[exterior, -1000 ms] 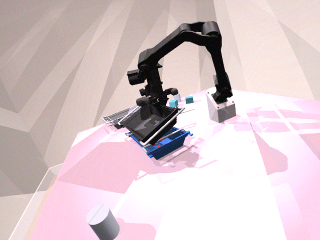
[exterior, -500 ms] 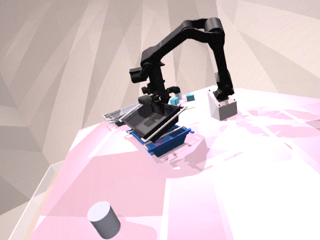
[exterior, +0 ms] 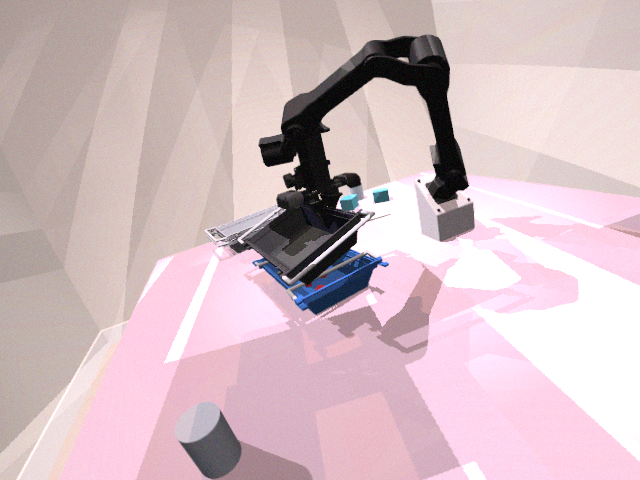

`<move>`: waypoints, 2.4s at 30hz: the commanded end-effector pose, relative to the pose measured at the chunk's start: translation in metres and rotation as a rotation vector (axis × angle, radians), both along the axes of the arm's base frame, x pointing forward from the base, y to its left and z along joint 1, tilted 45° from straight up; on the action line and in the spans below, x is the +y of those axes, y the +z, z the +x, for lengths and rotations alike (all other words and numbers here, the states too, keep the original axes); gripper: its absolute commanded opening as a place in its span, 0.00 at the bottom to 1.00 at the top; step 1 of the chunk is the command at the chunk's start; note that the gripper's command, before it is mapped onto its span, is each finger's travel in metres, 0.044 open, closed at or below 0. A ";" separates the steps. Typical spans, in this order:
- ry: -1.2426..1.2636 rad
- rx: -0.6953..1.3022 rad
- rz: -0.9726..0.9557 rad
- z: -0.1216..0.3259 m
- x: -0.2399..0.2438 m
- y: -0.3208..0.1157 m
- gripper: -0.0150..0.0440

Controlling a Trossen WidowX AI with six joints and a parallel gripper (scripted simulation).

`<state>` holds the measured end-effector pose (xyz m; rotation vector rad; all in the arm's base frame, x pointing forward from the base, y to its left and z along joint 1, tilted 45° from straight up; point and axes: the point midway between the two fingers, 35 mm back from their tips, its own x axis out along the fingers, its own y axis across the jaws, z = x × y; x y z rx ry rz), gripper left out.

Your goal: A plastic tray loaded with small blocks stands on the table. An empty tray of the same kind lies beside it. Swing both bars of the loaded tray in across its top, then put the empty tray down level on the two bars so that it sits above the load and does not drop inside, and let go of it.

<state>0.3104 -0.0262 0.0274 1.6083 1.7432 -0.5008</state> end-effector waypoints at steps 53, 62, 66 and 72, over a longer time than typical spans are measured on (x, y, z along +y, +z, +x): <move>0.018 0.015 -0.007 -0.007 0.010 -0.008 0.25; 0.018 0.015 -0.007 -0.007 0.010 -0.008 0.25; 0.018 0.015 -0.007 -0.007 0.010 -0.008 0.25; 0.018 0.015 -0.007 -0.007 0.010 -0.008 0.25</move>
